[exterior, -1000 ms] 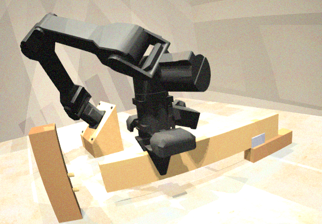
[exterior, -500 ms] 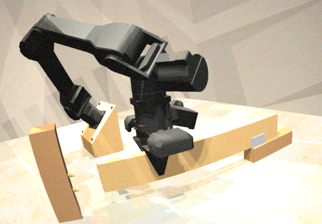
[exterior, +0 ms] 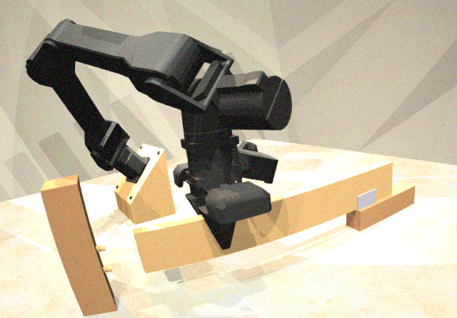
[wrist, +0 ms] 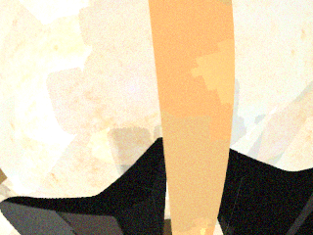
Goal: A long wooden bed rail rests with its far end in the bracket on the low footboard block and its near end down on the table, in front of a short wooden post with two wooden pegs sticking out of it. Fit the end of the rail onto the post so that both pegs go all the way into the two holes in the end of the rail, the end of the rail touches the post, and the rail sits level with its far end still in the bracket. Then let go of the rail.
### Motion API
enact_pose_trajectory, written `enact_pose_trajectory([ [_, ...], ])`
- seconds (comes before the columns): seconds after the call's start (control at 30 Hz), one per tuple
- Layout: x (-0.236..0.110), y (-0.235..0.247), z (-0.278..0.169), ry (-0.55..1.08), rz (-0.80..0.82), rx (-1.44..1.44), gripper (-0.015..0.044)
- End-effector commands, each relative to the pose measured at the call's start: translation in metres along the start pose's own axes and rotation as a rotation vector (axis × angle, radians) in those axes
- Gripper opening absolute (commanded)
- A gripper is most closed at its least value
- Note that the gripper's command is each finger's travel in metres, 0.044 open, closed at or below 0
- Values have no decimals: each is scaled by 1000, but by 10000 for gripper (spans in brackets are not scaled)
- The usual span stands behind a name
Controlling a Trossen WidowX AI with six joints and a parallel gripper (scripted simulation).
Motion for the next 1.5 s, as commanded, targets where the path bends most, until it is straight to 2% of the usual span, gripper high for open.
enact_pose_trajectory([
  [0.0,-4,-1,-1,-10,-8,-3,0],
  [1.47,-2,-4,-14,-9,-8,-3,0],
])
Point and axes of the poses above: the point midway between the two fingers, 35 mm back from their tips, its own x axis out along the fingers, its own y axis across the jaws, z = x × y, the point moved 3 cm from there along -x, back along the fingers, and after that the axes turned 11 degrees about x, right-handed, at the moved point
